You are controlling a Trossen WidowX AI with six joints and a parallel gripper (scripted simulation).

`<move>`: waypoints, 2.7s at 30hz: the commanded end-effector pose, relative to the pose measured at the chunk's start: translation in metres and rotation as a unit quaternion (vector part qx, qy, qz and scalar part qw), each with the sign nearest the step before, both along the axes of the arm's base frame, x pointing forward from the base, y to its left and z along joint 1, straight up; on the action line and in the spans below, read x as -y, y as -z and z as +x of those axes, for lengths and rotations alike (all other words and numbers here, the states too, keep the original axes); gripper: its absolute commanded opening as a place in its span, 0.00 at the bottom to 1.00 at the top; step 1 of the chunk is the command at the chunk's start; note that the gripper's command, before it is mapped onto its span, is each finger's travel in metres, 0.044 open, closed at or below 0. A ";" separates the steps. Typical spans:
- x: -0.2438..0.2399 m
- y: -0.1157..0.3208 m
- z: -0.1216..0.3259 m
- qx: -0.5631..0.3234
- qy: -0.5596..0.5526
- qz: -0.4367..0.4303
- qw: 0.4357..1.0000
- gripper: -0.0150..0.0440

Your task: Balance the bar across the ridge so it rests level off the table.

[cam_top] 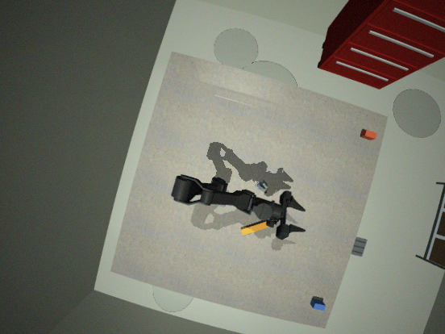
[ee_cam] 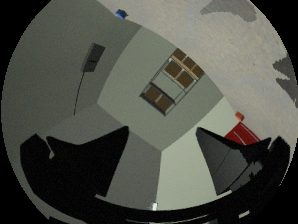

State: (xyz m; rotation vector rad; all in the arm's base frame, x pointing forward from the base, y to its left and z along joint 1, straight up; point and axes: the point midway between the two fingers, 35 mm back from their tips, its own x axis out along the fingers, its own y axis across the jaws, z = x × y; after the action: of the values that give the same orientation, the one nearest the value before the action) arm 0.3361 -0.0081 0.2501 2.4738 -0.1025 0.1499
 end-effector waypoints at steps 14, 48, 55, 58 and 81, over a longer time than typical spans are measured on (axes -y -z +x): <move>0.017 0.021 0.023 -0.097 0.030 -0.181 0.978 0.79; 0.068 0.079 0.046 -0.319 -0.062 -0.596 0.734 0.79; 0.078 0.089 0.044 -0.346 -0.108 -0.657 0.661 0.79; 0.083 0.093 0.042 -0.354 -0.130 -0.681 0.628 0.79; 0.113 0.119 0.021 -0.349 -0.330 -0.796 0.369 0.79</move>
State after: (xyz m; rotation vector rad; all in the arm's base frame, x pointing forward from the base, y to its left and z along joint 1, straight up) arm 0.3601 -0.1169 0.1367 0.3297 0.8884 -0.3906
